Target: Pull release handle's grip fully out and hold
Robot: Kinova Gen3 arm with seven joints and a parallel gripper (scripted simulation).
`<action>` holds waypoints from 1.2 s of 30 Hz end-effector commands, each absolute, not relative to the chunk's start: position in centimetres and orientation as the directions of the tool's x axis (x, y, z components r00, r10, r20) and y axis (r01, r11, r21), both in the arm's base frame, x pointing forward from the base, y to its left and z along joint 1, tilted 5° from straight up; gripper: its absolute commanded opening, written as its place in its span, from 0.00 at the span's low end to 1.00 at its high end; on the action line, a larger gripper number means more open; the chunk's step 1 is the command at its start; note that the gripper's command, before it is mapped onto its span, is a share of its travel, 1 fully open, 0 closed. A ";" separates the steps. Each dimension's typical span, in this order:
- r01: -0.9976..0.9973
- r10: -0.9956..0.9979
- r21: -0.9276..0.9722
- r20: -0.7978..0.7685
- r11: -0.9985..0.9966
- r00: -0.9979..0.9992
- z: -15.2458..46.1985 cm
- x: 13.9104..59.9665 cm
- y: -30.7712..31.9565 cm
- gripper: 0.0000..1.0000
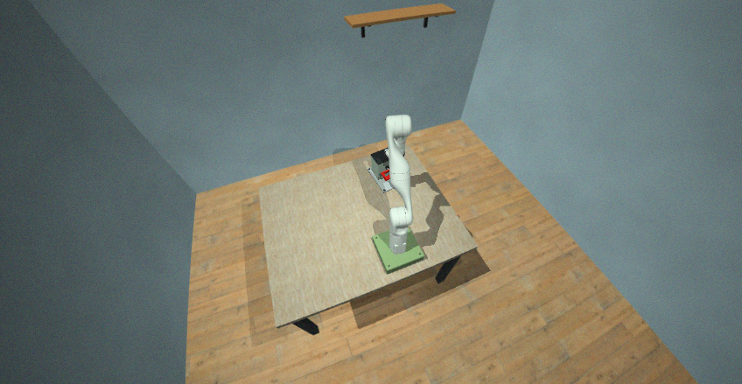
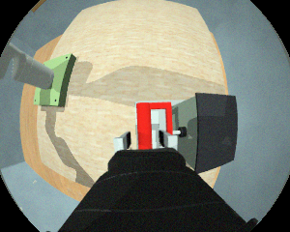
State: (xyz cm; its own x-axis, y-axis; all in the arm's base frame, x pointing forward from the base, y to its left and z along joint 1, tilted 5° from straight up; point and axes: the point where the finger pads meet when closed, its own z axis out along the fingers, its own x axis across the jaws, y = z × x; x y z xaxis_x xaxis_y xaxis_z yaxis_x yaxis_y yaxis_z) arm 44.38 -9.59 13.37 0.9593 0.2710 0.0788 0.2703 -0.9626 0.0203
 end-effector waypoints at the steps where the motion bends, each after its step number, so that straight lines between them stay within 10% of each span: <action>1: 0.276 0.276 0.018 0.079 -0.961 0.958 13.4 44.4 -9.6 1.00; 36: 0.274 0.275 0.023 0.084 -0.961 0.958 11.3 44.7 -9.7 1.00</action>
